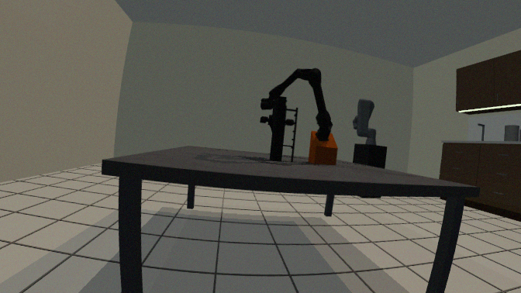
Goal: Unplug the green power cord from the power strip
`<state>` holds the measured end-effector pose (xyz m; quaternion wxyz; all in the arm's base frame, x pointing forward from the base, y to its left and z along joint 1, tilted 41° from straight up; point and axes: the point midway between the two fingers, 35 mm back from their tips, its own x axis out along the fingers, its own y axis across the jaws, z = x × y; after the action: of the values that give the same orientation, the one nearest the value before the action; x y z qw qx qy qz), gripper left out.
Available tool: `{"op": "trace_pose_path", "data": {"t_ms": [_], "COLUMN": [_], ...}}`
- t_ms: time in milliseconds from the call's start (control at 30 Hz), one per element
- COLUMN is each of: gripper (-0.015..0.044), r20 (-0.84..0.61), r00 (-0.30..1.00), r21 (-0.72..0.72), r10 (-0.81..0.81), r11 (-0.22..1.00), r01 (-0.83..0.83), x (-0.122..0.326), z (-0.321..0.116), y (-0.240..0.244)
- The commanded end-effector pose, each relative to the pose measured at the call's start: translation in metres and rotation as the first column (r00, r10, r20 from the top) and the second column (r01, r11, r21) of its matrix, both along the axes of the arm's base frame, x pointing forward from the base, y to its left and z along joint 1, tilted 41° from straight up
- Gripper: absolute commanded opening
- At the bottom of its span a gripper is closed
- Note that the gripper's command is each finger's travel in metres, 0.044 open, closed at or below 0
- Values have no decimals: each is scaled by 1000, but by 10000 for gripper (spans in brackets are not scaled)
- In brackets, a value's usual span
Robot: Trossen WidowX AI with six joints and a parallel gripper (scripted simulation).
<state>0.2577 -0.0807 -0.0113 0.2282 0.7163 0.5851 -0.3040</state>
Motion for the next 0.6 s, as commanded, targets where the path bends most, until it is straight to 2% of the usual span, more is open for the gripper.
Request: {"op": "trace_pose_path", "data": {"t_ms": [0, 367, 567], "gripper": [0, 0, 158], "r20": [-19, -19, -19], "r00": [1000, 1000, 1000], "r21": [-86, -86, -81], "r10": [-13, -14, -15], "r11": [996, 996, 997], "r01": [11, 12, 13], "x": [-7, -13, -12], "z": [-17, -27, -24], "y": [-32, -46, -39]}}
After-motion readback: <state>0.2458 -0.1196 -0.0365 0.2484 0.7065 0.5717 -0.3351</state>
